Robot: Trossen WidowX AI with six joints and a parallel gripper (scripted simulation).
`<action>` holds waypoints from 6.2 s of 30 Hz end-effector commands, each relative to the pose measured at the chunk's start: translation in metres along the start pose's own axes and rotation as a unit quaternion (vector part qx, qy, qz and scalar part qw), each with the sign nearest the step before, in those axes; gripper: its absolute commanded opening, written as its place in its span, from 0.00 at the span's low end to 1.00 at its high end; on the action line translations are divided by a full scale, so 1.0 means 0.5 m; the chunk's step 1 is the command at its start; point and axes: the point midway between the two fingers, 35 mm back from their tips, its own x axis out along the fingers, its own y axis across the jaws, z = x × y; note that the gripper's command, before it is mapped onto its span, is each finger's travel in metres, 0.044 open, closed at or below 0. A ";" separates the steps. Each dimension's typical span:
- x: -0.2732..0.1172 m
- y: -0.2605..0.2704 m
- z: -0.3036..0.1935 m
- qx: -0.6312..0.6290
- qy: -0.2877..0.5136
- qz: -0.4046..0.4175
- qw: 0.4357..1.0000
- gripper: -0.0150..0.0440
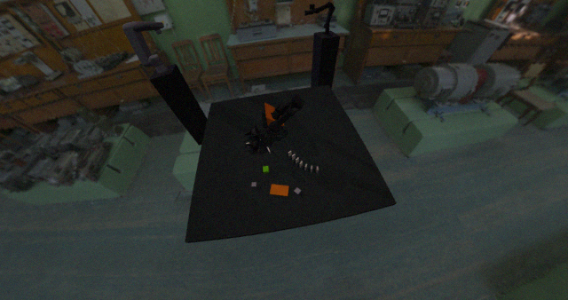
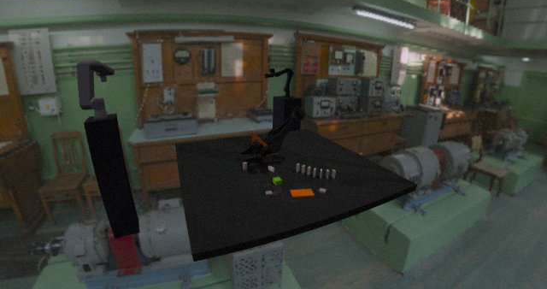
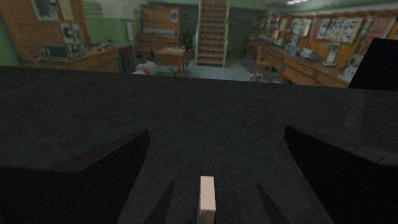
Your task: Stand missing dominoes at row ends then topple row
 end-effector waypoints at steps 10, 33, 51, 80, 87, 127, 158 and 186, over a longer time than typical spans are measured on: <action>0.082 0.047 0.005 -0.438 0.311 0.112 0.836 1.00; 0.028 -0.009 0.103 -0.516 0.422 0.488 0.563 1.00; 0.046 0.005 0.003 -0.516 0.422 0.489 0.563 1.00; 0.053 0.009 -0.054 -0.515 0.422 0.490 0.562 0.64; 0.053 0.009 -0.054 -0.515 0.422 0.490 0.562 0.44; -0.474 0.187 0.167 -0.628 0.301 0.571 0.435 0.44; -0.522 0.223 -0.046 -0.639 0.283 0.587 0.408 0.44; -0.516 0.219 -0.113 -0.637 0.285 0.589 0.407 0.79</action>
